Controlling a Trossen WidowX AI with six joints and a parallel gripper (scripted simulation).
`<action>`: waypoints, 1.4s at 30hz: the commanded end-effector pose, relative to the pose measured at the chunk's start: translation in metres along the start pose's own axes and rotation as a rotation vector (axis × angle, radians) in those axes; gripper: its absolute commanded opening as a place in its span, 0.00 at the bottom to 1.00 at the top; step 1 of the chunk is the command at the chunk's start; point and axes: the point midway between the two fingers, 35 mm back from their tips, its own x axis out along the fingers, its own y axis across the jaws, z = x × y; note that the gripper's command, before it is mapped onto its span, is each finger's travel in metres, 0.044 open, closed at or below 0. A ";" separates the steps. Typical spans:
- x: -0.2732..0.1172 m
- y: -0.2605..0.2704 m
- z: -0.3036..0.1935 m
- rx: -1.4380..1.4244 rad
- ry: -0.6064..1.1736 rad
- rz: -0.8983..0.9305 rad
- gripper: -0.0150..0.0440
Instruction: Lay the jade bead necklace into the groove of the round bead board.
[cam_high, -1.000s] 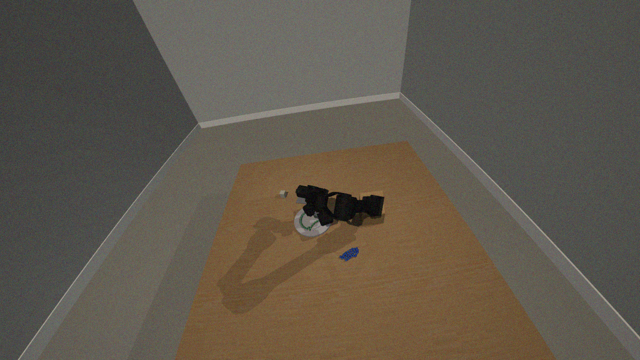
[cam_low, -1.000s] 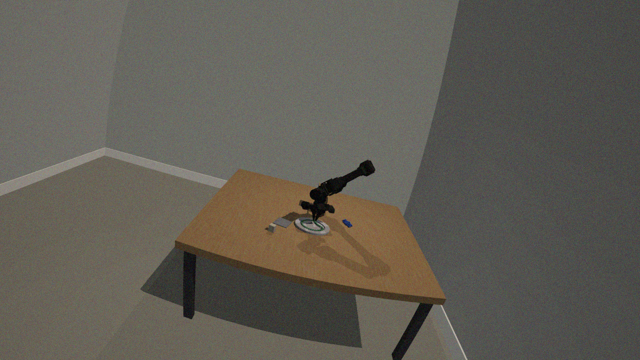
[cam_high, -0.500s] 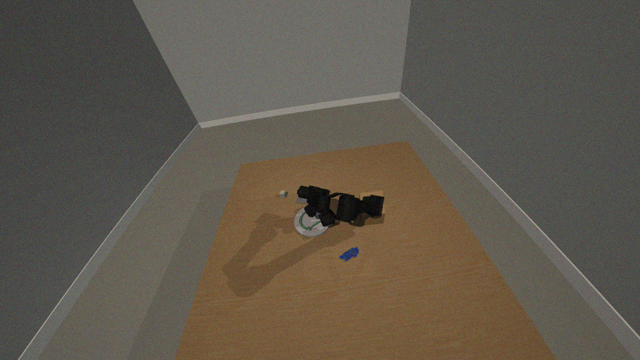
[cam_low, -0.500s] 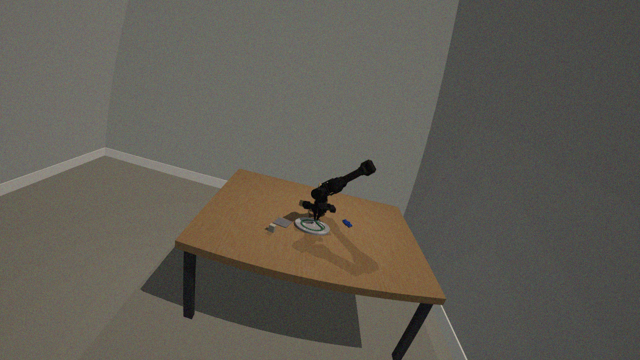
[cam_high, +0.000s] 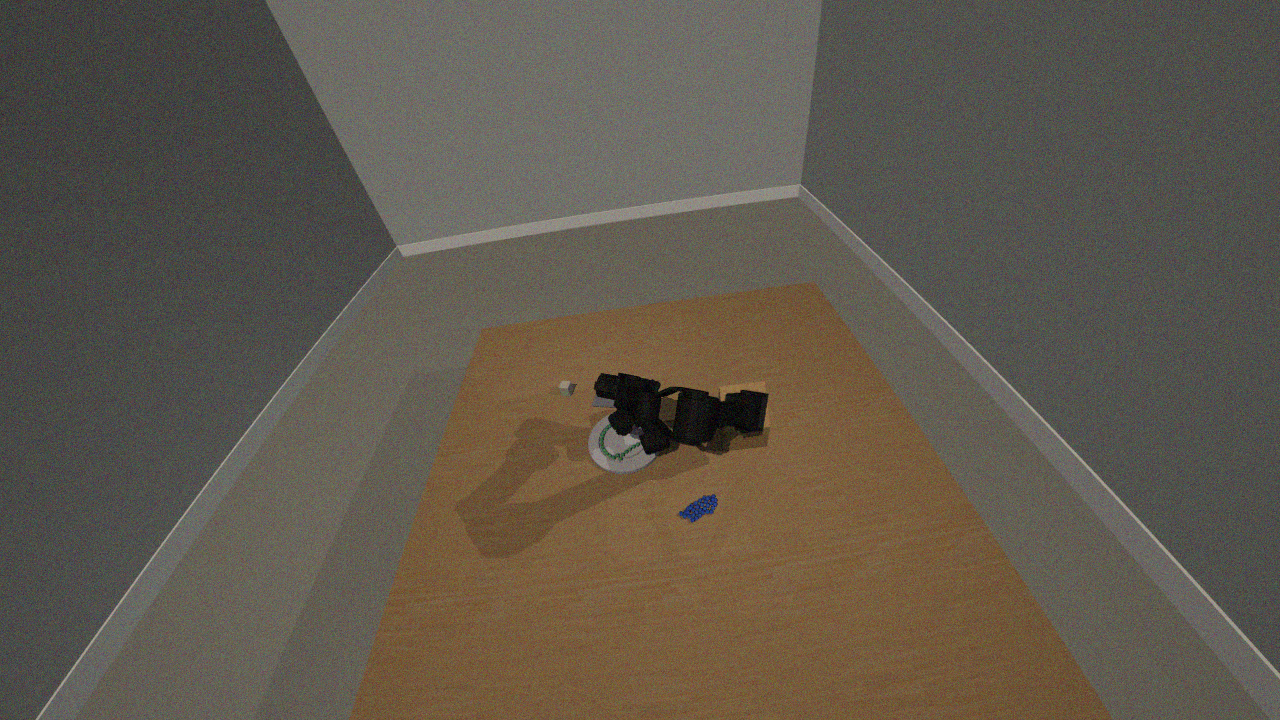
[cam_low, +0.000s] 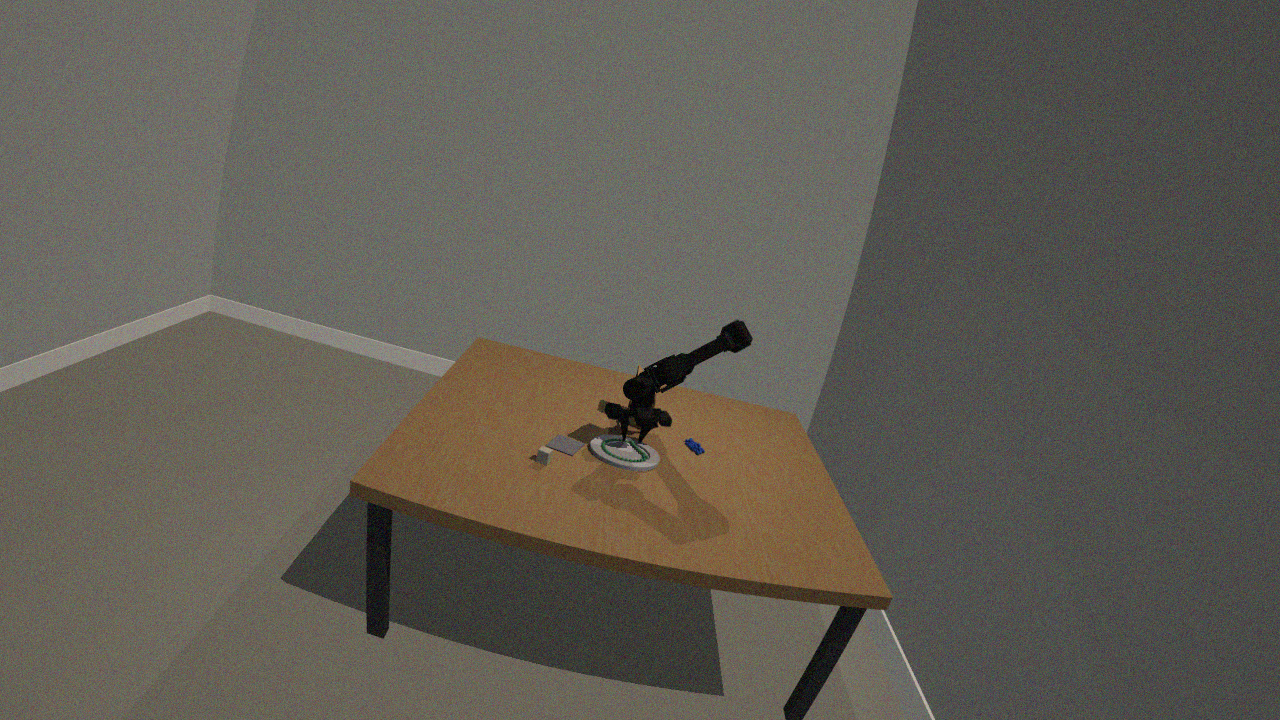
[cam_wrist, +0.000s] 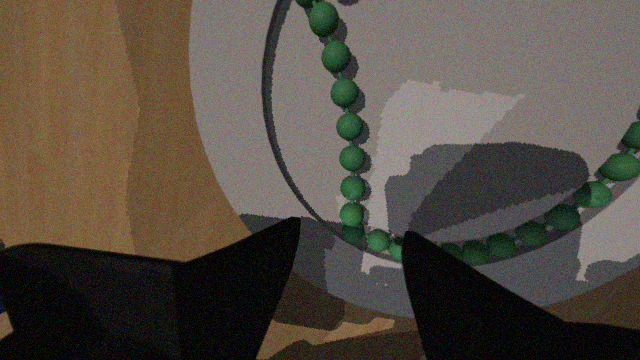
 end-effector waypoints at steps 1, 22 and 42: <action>0.000 0.000 0.000 -0.001 0.001 0.000 0.79; -0.005 0.000 -0.001 0.002 -0.003 0.002 1.00; -0.038 0.015 0.091 0.627 -0.005 0.003 0.46</action>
